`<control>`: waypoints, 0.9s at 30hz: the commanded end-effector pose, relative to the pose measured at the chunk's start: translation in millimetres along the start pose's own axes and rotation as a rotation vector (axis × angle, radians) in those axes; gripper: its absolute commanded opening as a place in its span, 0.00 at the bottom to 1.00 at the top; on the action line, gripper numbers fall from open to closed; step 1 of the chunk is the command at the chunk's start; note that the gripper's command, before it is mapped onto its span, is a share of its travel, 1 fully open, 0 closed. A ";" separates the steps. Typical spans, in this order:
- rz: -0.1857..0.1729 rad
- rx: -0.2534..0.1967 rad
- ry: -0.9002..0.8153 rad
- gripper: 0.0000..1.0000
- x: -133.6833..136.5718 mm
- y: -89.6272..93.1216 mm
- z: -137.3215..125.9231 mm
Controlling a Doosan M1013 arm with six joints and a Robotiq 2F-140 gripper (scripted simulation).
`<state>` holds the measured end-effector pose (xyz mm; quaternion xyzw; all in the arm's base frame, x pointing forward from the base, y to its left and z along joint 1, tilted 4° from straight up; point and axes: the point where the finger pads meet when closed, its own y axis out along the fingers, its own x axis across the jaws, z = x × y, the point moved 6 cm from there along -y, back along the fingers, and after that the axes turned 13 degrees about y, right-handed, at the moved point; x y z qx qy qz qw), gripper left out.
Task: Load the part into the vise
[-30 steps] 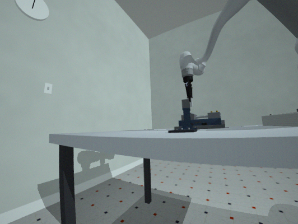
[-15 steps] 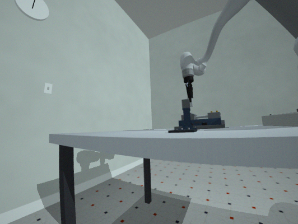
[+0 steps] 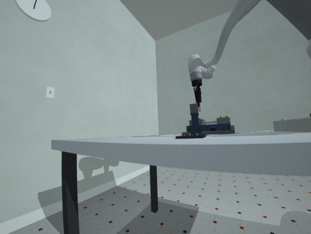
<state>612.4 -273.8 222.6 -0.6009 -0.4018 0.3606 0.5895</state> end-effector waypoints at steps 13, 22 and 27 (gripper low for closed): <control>-0.006 0.001 -0.002 0.00 0.2 -0.1 -1.9; -0.007 0.001 -0.002 0.00 0.2 5.1 -2.1; -0.007 0.001 -0.002 0.00 0.2 11.2 -2.3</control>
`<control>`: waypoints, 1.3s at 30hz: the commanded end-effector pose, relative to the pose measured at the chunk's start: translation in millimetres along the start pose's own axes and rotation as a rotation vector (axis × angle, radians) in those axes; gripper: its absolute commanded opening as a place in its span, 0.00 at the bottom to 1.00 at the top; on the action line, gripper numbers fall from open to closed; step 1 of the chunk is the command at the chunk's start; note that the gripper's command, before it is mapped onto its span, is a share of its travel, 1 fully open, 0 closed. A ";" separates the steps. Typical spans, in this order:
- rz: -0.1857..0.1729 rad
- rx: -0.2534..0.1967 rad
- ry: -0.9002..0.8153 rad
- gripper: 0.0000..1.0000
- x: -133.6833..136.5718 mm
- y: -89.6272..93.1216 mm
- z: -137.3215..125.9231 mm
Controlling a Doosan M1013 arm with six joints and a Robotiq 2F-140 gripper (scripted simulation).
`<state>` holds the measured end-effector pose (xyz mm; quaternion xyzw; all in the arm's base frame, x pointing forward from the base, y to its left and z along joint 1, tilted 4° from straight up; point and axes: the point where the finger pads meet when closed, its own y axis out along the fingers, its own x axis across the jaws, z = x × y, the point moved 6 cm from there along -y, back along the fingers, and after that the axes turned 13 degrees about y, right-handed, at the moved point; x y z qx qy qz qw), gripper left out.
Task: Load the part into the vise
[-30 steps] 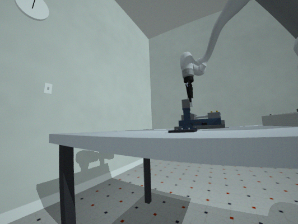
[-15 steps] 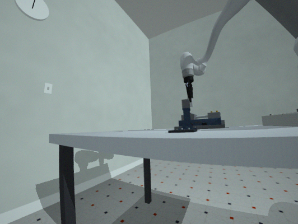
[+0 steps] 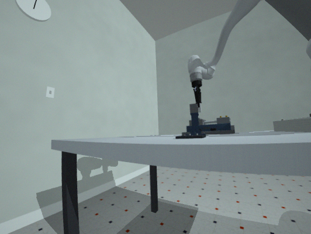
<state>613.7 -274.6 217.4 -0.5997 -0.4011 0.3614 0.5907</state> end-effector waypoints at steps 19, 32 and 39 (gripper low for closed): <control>-0.006 -0.003 -0.002 0.00 0.5 32.3 -2.0; -0.006 -0.003 -0.002 0.00 0.5 43.0 -2.4; -0.006 -0.003 -0.002 0.00 0.5 45.1 -2.5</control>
